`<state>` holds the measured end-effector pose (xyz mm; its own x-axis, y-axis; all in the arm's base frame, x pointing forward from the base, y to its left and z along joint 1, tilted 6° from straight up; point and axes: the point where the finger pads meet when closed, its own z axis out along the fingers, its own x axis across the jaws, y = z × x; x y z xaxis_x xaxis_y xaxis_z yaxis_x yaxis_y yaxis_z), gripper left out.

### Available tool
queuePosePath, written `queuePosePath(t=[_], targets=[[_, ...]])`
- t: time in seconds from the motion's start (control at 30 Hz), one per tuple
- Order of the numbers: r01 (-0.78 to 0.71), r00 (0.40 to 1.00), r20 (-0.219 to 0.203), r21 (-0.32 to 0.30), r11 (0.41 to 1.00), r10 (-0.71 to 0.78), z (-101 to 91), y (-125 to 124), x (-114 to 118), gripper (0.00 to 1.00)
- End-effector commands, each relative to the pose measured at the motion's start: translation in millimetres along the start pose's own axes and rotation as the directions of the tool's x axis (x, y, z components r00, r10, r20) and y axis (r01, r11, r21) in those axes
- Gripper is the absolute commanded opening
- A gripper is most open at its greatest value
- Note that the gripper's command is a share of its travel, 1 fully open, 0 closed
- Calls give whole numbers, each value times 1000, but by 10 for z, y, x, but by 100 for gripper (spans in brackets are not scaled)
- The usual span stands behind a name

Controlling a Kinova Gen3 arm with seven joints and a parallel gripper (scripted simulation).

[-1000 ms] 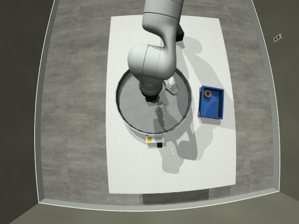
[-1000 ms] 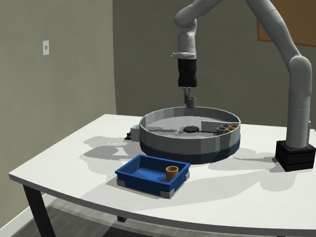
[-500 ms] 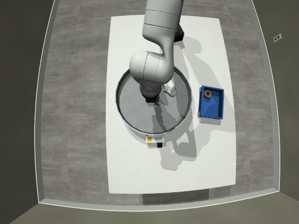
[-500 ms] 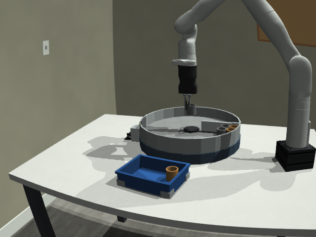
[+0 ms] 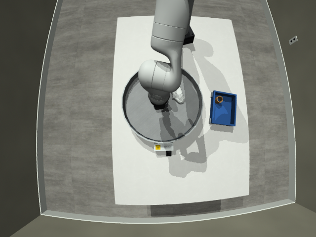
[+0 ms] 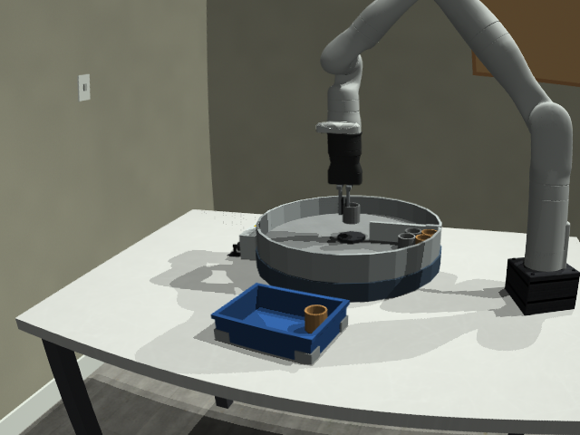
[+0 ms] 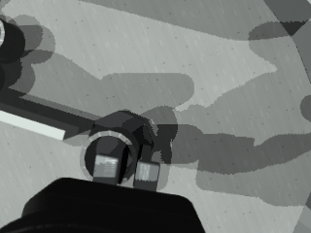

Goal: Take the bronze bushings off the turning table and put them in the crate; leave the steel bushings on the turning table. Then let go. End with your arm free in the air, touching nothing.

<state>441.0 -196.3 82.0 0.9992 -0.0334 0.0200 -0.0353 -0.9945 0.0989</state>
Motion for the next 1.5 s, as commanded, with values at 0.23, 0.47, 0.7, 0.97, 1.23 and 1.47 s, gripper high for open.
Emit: queuePosePath(t=[0.23, 0.47, 0.7, 0.97, 1.23, 1.47], targets=[[0, 1000, 0, 0, 1000, 0, 285, 3, 3, 0], [0, 1000, 0, 0, 1000, 0, 285, 3, 3, 0], [0, 1000, 0, 0, 1000, 0, 295, 3, 4, 0], [0, 1000, 1, 0, 1000, 0, 315, 3, 4, 0], [0, 1000, 1, 0, 1000, 0, 315, 3, 4, 47], [0, 1000, 1, 0, 1000, 0, 315, 3, 4, 47]])
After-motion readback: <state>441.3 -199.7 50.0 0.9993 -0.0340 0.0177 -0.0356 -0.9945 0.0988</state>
